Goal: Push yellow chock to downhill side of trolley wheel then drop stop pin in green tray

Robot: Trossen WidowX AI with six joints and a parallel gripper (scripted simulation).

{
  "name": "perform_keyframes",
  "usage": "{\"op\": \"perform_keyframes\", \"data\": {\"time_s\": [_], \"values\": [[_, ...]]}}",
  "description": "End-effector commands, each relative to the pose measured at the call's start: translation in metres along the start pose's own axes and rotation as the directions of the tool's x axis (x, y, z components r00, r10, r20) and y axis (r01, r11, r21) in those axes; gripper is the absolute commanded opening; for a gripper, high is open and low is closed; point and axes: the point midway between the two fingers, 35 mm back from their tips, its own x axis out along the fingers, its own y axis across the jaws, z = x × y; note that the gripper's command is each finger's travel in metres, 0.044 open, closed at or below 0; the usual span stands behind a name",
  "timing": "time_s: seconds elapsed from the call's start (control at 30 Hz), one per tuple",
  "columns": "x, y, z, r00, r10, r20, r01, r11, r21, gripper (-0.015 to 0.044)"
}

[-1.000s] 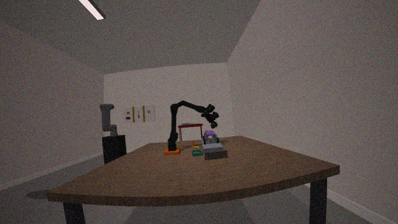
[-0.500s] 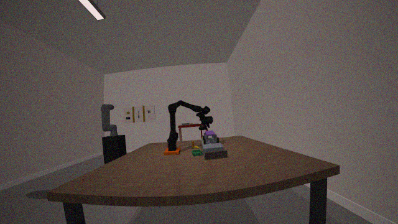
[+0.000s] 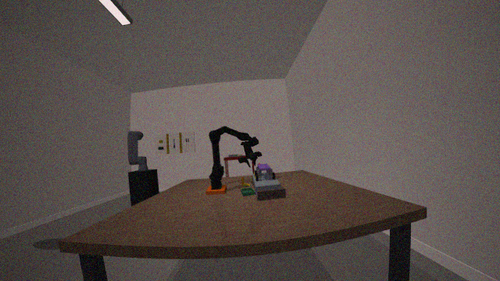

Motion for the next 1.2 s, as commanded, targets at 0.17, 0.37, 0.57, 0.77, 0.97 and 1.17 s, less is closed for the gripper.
{"op": "perform_keyframes", "data": {"time_s": [0.17,0.37,0.57,0.77,0.97,1.17], "values": [[-0.005,-0.043,0.005,0.987,-0.122,0.107,0.078,0.935,0.345,0.0190],[-0.010,-0.071,0.011,0.961,-0.200,0.189,0.062,0.826,0.561,0.0190],[-0.015,-0.087,0.016,0.941,-0.240,0.239,0.021,0.747,0.665,0.0190],[-0.010,-0.088,0.017,0.941,-0.240,0.239,0.021,0.747,0.665,0.0190],[0.011,-0.093,0.021,0.941,-0.240,0.239,0.021,0.747,0.665,0.0190],[0.027,-0.098,0.026,0.941,-0.240,0.240,0.021,0.747,0.665,0.0190]]}}
